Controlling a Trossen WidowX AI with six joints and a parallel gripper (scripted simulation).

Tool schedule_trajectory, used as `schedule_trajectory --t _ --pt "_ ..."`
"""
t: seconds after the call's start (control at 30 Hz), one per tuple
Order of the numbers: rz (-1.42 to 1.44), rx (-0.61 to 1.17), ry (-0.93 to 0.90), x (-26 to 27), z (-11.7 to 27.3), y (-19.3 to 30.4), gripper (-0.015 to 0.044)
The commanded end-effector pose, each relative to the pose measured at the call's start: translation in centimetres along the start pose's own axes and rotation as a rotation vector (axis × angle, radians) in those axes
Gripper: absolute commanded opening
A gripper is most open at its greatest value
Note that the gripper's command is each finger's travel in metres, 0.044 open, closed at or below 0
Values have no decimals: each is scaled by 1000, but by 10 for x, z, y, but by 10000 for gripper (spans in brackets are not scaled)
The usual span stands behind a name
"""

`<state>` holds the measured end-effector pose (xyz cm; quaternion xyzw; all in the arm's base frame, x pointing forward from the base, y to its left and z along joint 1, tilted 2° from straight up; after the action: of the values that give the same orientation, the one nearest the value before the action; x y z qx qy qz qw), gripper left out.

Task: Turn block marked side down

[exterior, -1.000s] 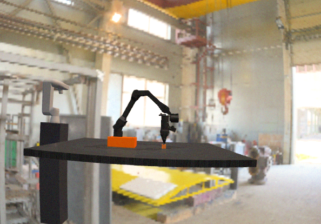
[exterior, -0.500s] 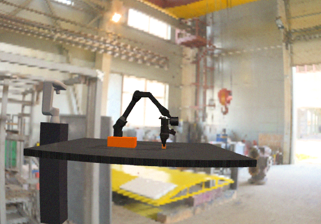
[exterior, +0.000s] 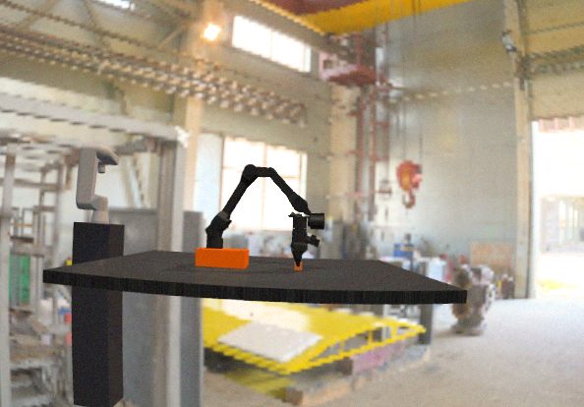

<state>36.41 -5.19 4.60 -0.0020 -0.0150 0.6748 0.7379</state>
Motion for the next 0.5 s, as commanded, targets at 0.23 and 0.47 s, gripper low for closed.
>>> schedule_trajectory --t 0.23,0.47 --pt "-5 0 -3 0 -1 0 45" --pt "-5 0 -3 0 18 0 0"
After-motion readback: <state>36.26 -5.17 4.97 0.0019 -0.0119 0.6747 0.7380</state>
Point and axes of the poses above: the point midway between the two fingers, 35 mm back from their tips, its own z axis back along the fingers, its own x axis across the jaws, y = z × x, the point moved 6 cm from there along z, back along the fingers, and after that the axes turned 7 degrees about -z, right-handed, at the moved point
